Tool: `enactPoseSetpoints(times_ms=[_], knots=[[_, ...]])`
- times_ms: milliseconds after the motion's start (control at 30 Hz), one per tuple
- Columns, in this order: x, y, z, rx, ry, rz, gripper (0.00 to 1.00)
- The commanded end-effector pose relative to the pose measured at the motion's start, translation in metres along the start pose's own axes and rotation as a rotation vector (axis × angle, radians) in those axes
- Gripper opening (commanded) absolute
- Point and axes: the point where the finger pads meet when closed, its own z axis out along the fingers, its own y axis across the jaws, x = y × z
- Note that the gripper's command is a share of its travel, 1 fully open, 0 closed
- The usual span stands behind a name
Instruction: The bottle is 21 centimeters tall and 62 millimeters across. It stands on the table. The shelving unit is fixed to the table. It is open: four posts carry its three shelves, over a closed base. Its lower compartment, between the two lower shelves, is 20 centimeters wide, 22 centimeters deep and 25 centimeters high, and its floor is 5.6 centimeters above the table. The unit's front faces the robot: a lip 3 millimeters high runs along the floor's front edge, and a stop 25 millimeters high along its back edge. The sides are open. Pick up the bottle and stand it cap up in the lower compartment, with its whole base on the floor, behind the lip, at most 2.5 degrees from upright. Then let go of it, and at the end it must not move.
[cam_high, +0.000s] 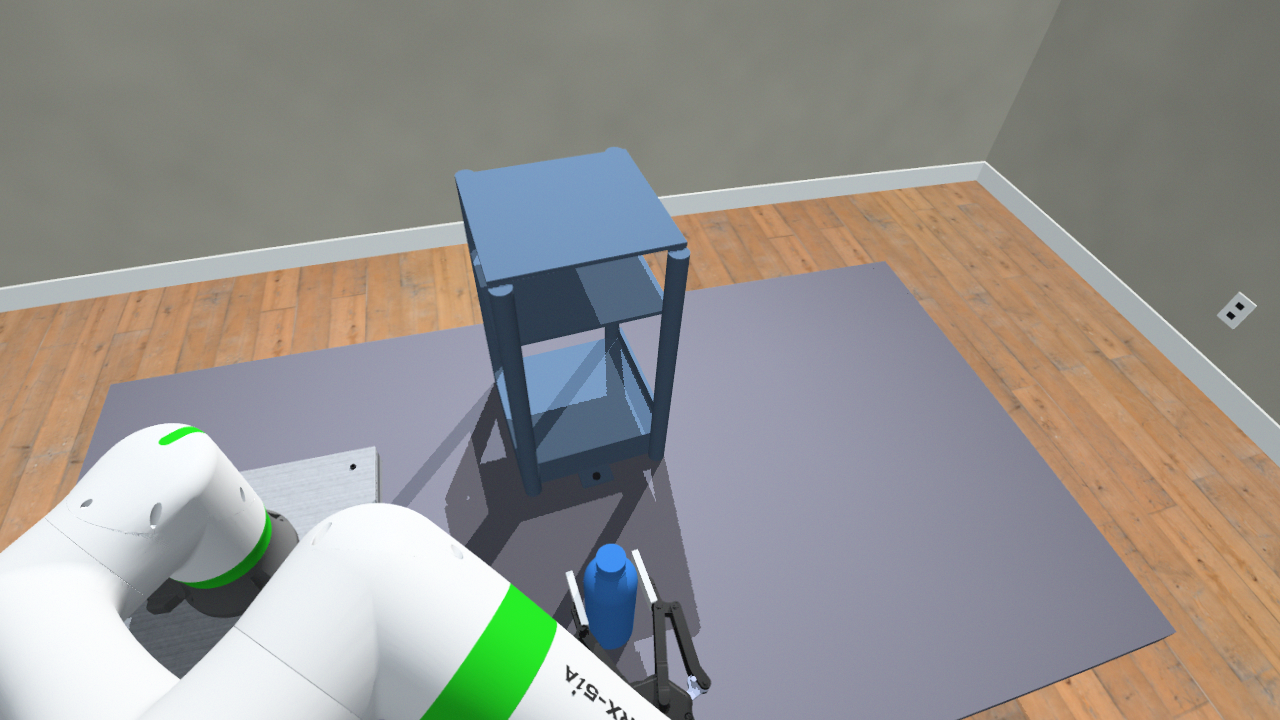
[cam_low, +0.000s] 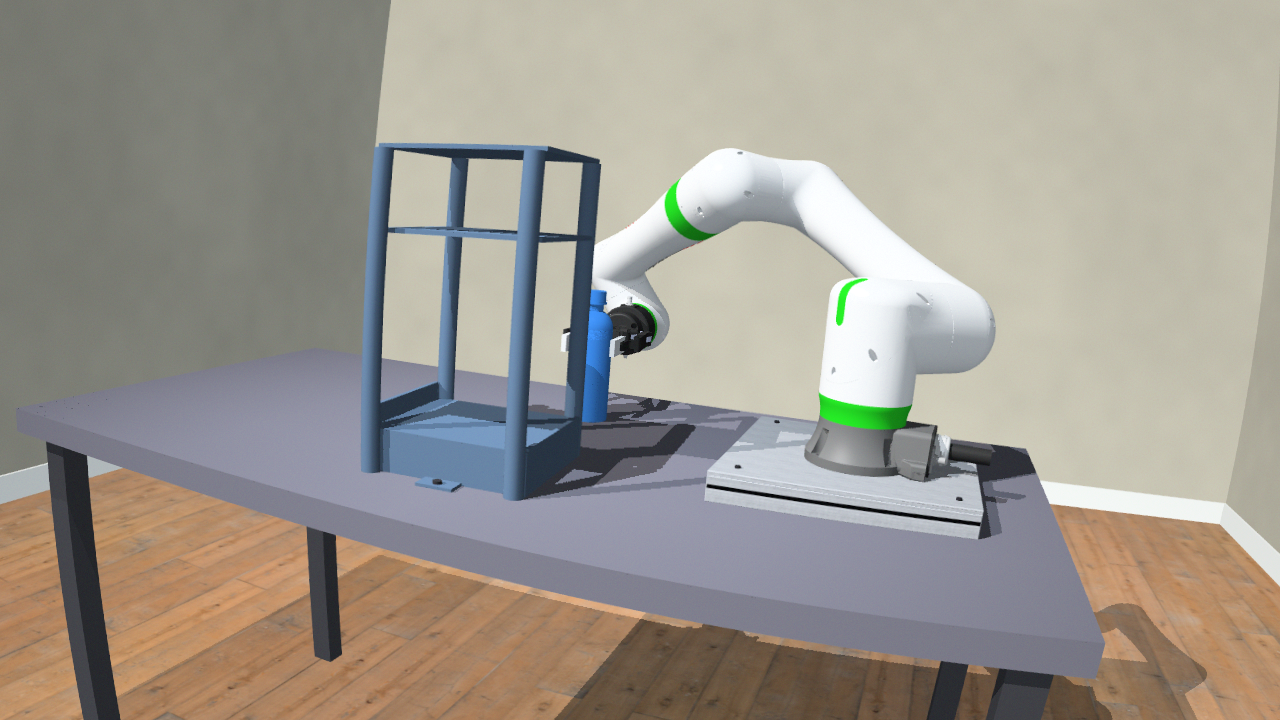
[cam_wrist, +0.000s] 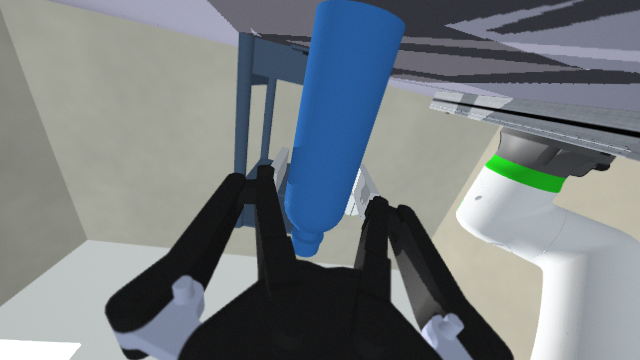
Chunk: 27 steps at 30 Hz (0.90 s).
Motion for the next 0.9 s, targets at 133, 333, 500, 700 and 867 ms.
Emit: enactPoseSetpoints(times_ms=[133, 333, 500, 700, 867], knots=[[0.0061, -0.0001, -0.0001, 0.000, 0.000, 0.000, 0.50], [0.0093, -0.0001, -0.0001, 0.000, 0.000, 0.000, 0.50], [0.0102, -0.0001, -0.0001, 0.000, 0.000, 0.000, 0.50], [0.0110, -0.0001, -0.0001, 0.000, 0.000, 0.000, 0.50], [0.0111, -0.0001, -0.0001, 0.000, 0.000, 0.000, 0.50]])
